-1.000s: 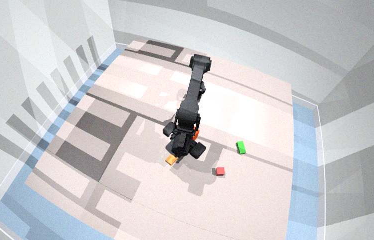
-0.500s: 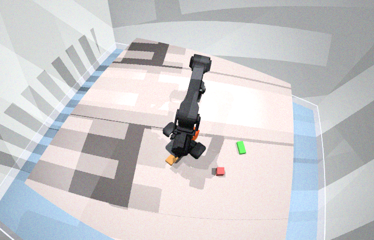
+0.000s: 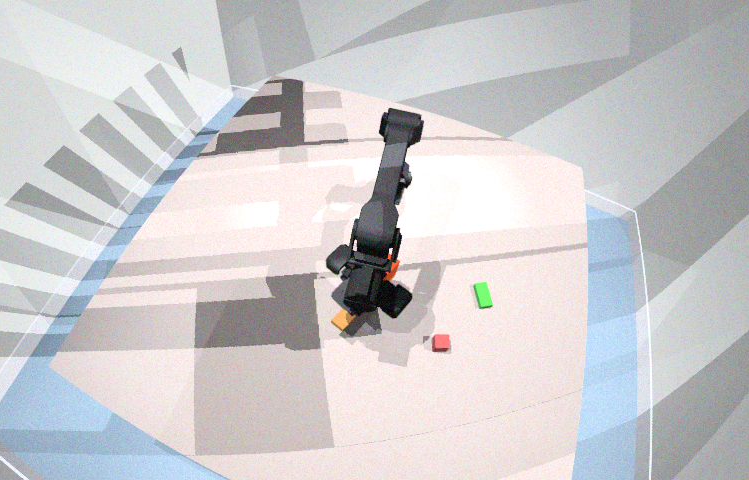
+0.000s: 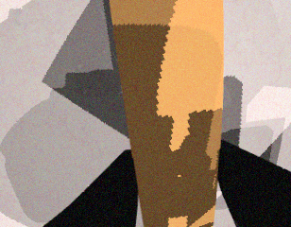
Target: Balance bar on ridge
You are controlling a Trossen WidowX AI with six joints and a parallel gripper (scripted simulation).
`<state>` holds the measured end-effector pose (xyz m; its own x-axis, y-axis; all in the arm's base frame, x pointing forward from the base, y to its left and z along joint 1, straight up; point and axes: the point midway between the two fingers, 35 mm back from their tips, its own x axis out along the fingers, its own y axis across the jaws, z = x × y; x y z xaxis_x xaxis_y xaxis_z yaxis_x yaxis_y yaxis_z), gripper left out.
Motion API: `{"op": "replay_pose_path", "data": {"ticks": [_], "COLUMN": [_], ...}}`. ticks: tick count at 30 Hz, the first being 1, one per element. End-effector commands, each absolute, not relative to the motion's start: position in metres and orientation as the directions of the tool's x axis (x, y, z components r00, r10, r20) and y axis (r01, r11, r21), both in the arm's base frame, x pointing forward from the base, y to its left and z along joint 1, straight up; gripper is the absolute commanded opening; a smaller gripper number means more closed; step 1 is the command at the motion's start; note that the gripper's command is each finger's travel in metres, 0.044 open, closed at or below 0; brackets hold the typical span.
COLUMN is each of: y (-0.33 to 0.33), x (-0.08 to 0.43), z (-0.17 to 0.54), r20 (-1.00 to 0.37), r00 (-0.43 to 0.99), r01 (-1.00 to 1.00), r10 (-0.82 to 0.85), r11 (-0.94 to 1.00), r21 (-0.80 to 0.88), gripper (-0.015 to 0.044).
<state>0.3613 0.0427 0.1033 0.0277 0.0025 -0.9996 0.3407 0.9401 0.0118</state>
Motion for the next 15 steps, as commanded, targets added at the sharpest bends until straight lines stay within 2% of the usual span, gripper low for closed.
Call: {"op": "replay_pose_path", "data": {"ticks": [1,15], "y": [0.0428,0.0428], "x": [0.3615,0.3613], "z": [0.1027,0.1016], "r20": [-1.000,-1.000], "r00": [0.028,0.028], "r01": [0.340,0.340], "r10": [0.003,0.003], "r11": [0.940,0.940], "r21": [0.013,0.013], "gripper": [0.0000,0.0000]}}
